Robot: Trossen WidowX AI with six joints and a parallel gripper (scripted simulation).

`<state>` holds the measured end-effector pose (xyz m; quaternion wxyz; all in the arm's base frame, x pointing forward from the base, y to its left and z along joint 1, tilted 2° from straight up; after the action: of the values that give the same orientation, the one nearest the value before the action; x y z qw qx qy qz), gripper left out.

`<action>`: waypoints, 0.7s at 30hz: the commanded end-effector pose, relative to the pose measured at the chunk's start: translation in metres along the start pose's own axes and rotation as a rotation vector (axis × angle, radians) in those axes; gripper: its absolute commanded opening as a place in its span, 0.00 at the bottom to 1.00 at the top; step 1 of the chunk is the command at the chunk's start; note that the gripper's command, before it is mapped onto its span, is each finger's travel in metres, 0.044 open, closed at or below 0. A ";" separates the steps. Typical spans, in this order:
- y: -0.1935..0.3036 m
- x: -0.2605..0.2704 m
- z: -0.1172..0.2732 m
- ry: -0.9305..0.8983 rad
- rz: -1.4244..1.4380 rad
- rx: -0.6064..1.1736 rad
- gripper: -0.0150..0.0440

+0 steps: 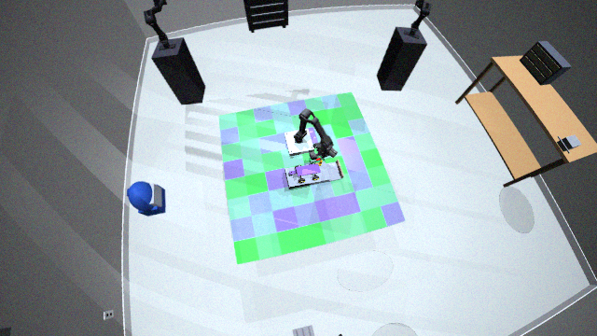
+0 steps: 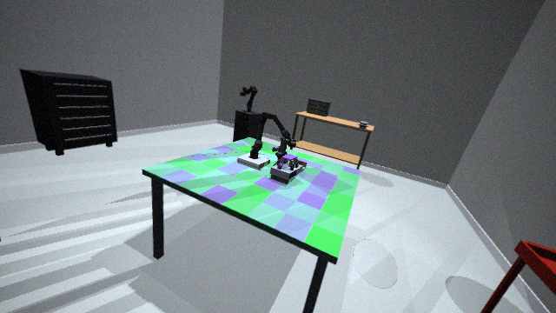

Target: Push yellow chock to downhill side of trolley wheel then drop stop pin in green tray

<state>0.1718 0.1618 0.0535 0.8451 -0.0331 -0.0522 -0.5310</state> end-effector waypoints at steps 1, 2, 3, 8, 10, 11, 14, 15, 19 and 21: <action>0.000 0.000 0.000 0.000 0.000 0.000 0.83; 0.000 0.000 0.000 0.000 0.000 0.000 0.83; 0.000 0.000 0.001 0.000 0.000 0.000 0.83; -0.002 0.004 0.020 0.003 -0.004 0.003 0.83; -0.003 0.005 0.026 0.003 -0.004 0.003 0.83; -0.003 0.006 0.027 0.003 -0.004 0.003 0.88; -0.003 0.007 0.035 0.003 -0.004 0.004 1.00; -0.003 0.008 0.039 0.003 -0.004 0.004 1.00; -0.003 0.010 0.050 0.003 -0.004 0.004 1.00; -0.003 0.011 0.057 0.003 -0.004 0.004 1.00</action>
<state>0.1694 0.1564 0.1000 0.8433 -0.0353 -0.0516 -0.5338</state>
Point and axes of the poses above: the point midway between the two fingers, 35 mm back from their tips, its own z axis back along the fingers, its own x axis across the jaws, y = z × x, the point moved 3 cm from there along z, back along the fingers, and after that the axes turned 9 degrees about z, right-handed, at the moved point
